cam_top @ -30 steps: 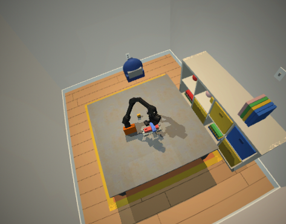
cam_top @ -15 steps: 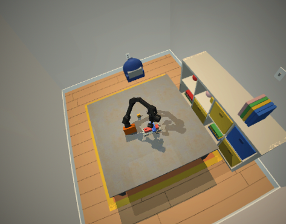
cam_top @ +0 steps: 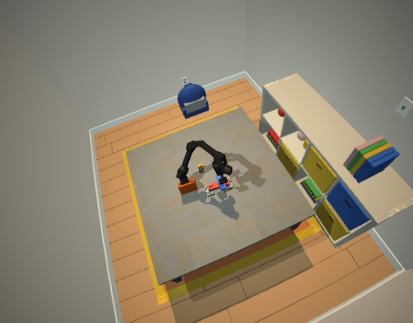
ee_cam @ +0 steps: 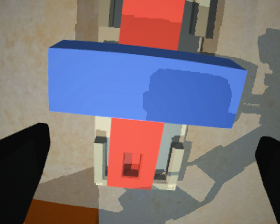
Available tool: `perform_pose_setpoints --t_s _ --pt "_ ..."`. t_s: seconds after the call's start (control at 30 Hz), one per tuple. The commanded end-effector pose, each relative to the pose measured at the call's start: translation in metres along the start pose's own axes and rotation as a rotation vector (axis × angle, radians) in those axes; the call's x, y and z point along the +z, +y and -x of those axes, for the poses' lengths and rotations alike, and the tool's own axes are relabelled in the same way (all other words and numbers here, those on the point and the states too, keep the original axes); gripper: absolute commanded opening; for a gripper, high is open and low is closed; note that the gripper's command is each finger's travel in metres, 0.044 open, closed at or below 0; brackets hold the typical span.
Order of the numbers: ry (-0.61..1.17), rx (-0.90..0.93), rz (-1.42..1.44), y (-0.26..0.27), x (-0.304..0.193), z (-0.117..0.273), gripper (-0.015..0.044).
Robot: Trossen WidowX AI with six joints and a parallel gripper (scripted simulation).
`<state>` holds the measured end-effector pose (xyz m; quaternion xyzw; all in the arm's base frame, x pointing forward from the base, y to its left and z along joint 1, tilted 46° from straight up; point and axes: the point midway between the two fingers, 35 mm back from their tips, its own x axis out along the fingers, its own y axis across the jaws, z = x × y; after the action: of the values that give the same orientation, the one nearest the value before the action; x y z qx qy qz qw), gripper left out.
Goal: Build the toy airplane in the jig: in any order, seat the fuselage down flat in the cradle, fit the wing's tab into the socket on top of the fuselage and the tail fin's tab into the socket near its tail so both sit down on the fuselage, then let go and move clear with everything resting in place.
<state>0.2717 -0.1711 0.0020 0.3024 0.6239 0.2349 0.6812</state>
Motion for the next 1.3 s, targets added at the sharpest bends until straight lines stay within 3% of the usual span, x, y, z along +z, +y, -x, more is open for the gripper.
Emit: perform_pose_setpoints --t_s 0.0,0.1,0.33,0.73,1.03,1.27 --pt "0.0 -0.001 0.037 0.0 0.0 0.0 0.044" --pt "-0.001 -0.003 0.034 0.009 0.0 0.002 0.044" --pt "-0.008 -0.015 0.008 0.101 -0.018 0.017 0.044" --pt "-0.023 -0.014 -0.031 0.227 -0.098 0.005 0.044" --pt "-0.023 -0.011 -0.033 0.237 -0.111 -0.001 0.044" --pt "0.005 0.012 0.031 0.238 -0.111 -0.056 0.044"
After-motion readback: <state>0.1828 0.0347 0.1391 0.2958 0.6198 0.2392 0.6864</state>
